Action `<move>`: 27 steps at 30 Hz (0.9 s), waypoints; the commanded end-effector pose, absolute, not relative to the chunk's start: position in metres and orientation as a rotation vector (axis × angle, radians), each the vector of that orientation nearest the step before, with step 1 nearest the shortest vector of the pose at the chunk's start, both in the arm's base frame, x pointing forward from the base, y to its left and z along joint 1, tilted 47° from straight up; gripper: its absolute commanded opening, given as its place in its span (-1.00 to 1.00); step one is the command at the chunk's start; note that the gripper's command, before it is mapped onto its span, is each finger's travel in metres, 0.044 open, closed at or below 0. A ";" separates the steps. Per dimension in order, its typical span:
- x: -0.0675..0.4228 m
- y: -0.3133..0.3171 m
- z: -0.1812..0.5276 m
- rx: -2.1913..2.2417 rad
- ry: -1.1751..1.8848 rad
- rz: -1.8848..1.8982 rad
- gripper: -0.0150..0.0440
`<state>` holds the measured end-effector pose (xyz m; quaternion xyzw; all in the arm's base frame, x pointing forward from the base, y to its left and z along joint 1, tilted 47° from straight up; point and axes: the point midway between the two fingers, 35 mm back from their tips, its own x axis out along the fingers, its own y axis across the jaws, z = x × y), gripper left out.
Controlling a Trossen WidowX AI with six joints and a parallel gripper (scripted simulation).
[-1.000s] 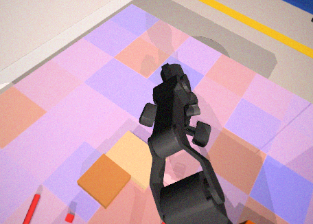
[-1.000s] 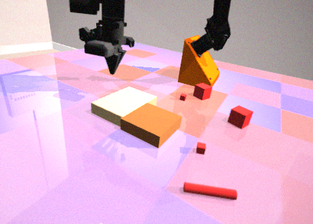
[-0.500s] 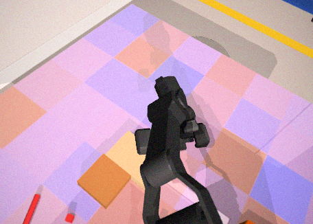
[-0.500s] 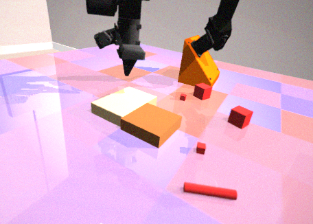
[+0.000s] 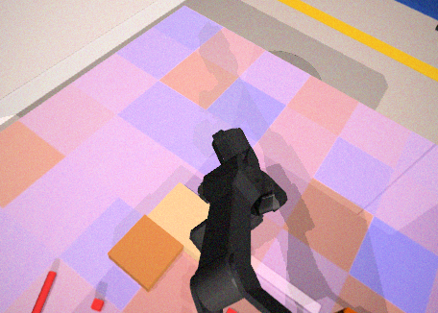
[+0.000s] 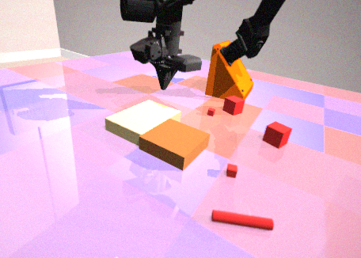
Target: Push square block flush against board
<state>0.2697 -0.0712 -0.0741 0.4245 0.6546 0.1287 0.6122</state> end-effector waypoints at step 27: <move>0.271 -0.015 -0.101 0.799 1.440 0.475 -0.49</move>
